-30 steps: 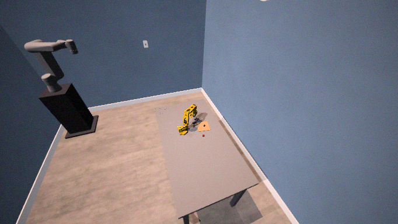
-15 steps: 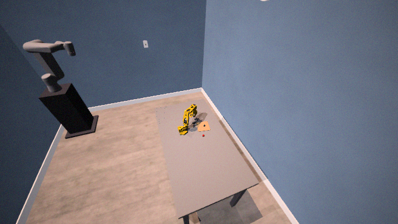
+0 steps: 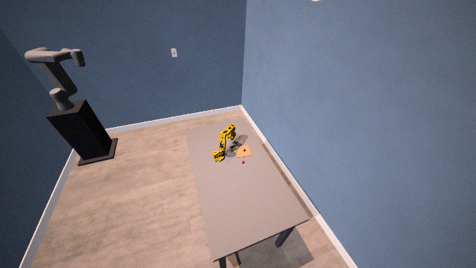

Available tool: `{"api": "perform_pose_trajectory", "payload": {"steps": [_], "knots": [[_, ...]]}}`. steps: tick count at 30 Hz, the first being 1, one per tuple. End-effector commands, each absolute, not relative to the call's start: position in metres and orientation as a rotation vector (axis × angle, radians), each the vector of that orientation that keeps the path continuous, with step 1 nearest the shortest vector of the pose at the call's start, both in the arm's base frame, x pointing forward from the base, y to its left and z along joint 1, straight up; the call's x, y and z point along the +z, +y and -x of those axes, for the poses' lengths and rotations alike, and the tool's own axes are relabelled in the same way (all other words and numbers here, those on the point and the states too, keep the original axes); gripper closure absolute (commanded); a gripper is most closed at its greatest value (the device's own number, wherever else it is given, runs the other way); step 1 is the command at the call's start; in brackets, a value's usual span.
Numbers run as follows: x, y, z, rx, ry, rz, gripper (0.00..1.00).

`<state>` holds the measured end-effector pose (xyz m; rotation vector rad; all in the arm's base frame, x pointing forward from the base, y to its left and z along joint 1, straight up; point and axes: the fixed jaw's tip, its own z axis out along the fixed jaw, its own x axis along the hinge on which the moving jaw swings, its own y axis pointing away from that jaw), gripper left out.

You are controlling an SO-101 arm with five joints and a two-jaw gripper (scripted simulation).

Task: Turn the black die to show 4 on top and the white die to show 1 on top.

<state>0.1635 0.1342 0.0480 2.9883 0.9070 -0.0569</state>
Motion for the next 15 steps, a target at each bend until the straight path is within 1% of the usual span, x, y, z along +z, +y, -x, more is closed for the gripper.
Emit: {"api": "perform_pose_trajectory", "payload": {"steps": [1, 15], "knots": [[0.0617, 0.1402, -0.1676, 0.045, 0.904, -3.023, 1.0], [0.0617, 0.1398, -0.1669, 0.043, 0.754, -3.065, 1.0]]}}
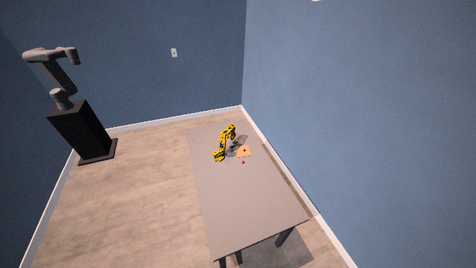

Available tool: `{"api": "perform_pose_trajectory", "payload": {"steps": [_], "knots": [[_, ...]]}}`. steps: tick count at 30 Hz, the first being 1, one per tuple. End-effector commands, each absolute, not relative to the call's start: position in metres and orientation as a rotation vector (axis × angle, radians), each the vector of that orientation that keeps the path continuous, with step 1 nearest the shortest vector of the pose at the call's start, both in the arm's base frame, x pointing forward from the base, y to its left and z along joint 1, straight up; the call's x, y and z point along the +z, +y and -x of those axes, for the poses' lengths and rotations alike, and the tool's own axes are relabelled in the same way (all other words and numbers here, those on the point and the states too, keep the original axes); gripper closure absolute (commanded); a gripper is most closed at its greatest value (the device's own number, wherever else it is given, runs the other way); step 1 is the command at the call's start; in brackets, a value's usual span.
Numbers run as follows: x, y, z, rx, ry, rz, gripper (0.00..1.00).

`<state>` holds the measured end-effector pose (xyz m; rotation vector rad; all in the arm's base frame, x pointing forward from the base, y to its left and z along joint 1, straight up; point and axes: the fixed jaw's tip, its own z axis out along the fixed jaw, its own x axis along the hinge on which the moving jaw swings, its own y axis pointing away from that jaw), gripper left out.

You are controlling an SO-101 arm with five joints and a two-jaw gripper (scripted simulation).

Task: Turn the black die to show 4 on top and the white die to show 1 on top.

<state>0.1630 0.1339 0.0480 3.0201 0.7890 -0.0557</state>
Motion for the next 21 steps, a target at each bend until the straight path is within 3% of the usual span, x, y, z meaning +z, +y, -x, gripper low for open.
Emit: {"api": "perform_pose_trajectory", "payload": {"steps": [1, 21], "knots": [[0.0617, 0.1398, -0.1668, 0.043, 0.733, -3.07, 1.0], [0.0616, 0.1389, -0.1638, 0.038, 0.097, -3.16, 1.0]]}}
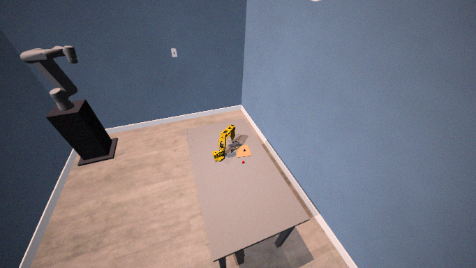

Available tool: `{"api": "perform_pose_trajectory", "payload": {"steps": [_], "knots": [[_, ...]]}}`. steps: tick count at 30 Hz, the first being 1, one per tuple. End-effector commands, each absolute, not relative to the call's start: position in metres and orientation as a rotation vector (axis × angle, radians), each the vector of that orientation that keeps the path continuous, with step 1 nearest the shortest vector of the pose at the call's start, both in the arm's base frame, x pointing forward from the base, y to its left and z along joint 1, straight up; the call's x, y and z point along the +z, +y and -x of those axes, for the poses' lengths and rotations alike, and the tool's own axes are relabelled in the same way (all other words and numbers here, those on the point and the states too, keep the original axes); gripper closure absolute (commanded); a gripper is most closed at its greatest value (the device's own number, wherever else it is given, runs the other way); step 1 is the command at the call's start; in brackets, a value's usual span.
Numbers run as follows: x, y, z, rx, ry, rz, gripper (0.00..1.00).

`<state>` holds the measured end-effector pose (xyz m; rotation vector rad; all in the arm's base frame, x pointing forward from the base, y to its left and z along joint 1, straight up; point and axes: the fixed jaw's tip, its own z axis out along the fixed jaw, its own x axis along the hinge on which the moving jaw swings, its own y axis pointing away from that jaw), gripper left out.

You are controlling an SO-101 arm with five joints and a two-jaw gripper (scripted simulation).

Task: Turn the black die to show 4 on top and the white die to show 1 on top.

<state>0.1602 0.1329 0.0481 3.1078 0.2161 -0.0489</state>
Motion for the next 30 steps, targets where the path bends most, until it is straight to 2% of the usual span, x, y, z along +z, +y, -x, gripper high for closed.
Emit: {"api": "perform_pose_trajectory", "payload": {"steps": [1, 30], "knots": [[0.0616, 0.1388, -0.1635, 0.037, 0.048, -3.162, 1.0], [0.0615, 0.1418, -0.1569, 0.018, -1.414, -2.838, 1.0]]}}
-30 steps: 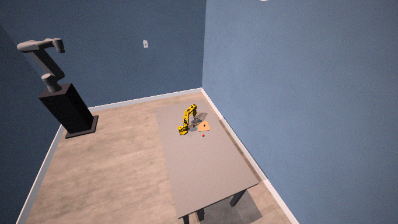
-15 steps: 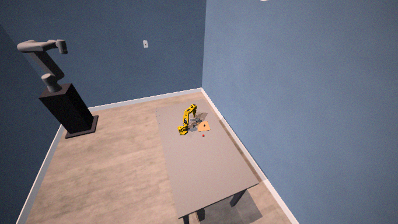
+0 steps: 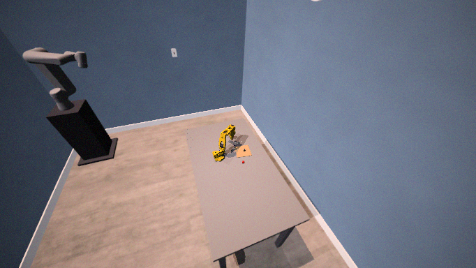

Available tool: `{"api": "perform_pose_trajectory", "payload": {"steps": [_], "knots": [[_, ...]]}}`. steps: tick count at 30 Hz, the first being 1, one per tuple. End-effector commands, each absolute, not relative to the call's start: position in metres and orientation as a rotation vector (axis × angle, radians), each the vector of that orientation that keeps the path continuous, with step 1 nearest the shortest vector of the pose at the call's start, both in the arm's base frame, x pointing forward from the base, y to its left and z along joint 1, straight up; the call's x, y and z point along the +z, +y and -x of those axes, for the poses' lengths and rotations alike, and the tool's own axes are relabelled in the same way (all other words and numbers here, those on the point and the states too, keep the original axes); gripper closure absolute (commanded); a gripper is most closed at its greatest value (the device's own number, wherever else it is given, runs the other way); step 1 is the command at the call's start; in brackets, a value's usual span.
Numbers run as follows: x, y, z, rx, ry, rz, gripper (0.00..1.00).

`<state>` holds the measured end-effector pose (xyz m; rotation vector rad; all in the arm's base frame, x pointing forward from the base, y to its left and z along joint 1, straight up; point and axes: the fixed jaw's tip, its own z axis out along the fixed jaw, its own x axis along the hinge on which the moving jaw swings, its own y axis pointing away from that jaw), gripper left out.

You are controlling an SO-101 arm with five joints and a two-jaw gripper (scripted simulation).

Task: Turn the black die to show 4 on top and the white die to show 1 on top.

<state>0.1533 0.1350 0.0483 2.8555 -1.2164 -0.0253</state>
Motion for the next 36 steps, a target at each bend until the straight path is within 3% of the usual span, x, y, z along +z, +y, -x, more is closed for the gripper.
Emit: {"api": "perform_pose_trajectory", "payload": {"steps": [1, 36], "knots": [[0.0615, 0.142, -0.1567, 0.017, -1.473, -2.808, 1.0], [0.0616, 0.1503, -0.156, -0.01, -2.721, -1.63, 1.0]]}}
